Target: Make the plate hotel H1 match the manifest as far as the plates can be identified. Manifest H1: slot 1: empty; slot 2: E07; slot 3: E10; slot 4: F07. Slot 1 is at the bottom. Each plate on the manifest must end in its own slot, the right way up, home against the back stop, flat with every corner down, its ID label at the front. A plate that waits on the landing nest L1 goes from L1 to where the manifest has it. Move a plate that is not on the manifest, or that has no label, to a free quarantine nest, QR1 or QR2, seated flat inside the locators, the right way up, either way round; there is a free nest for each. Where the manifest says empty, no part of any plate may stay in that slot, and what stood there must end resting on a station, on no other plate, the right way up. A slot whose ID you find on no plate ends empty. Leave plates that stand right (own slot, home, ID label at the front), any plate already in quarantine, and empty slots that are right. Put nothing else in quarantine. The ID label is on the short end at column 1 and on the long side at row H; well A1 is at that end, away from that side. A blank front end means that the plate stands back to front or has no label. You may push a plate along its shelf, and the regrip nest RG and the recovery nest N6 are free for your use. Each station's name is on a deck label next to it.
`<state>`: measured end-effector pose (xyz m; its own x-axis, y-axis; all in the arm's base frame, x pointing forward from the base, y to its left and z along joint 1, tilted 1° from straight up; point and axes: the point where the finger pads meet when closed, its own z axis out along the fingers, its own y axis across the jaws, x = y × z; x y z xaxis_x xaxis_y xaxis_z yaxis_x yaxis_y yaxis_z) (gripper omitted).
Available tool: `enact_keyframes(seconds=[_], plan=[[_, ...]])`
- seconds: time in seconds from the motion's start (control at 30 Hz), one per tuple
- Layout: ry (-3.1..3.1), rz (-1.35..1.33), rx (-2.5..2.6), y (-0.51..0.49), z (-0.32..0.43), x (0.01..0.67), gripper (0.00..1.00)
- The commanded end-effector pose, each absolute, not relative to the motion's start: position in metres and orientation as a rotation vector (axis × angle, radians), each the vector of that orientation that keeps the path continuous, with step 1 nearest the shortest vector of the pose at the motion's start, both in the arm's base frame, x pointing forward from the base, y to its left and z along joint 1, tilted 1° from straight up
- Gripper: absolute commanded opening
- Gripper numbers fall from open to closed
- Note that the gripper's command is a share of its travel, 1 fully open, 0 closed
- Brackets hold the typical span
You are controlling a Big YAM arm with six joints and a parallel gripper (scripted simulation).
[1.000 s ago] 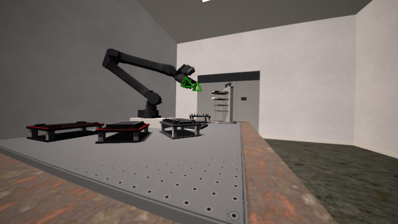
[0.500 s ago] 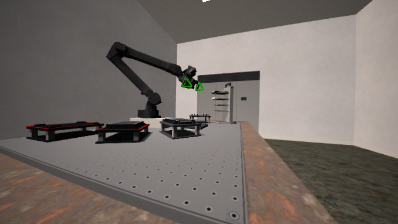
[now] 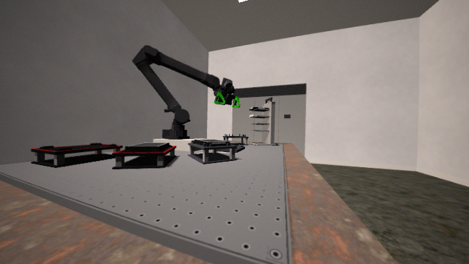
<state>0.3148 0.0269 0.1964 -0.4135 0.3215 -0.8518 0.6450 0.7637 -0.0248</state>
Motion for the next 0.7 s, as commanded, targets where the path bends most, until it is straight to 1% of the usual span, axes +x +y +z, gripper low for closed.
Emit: enact_keyframes(seconds=[0.0,0.67], plan=[[1.973,-0.393,0.798,0.013,0.206,0.315,1.0],[1.97,-0.405,0.783,-0.046,0.207,0.303,1.0]])
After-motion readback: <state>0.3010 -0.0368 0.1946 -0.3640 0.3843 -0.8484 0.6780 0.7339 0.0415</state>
